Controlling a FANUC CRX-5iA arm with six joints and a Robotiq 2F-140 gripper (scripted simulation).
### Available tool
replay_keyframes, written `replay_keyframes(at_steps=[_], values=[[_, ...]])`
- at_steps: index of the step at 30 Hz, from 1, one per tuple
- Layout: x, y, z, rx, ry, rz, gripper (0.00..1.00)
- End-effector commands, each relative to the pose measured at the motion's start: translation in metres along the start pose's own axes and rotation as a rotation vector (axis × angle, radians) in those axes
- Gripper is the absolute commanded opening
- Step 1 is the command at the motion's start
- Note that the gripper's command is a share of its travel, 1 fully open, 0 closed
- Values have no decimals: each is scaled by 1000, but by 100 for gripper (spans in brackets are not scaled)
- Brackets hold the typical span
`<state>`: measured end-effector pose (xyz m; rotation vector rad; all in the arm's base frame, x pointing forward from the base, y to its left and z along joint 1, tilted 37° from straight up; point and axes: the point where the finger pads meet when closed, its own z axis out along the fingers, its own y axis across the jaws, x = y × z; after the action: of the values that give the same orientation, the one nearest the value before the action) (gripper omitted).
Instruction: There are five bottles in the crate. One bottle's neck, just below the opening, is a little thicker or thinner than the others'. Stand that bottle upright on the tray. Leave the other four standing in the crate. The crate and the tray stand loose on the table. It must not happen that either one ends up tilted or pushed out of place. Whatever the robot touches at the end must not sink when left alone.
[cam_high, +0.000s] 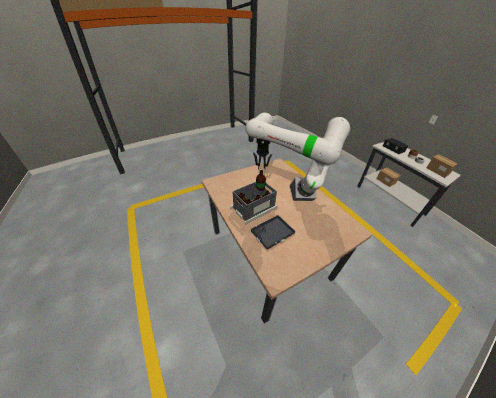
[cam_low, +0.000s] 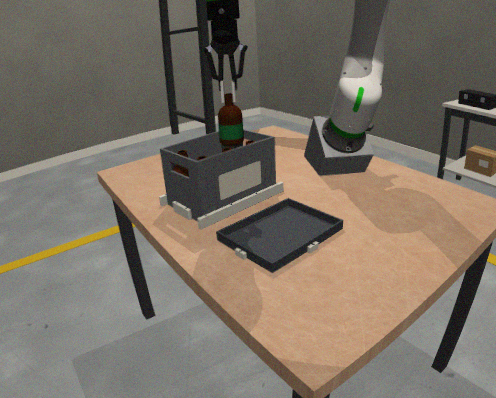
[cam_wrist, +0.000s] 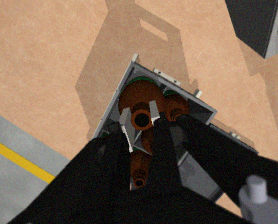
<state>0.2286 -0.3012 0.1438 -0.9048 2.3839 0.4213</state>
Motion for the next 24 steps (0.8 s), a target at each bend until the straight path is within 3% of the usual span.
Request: replay_keyframes(at_steps=[1,24], values=[[0,0,-3,1,1,0,10],[0,0,-25,1,1,0,10]])
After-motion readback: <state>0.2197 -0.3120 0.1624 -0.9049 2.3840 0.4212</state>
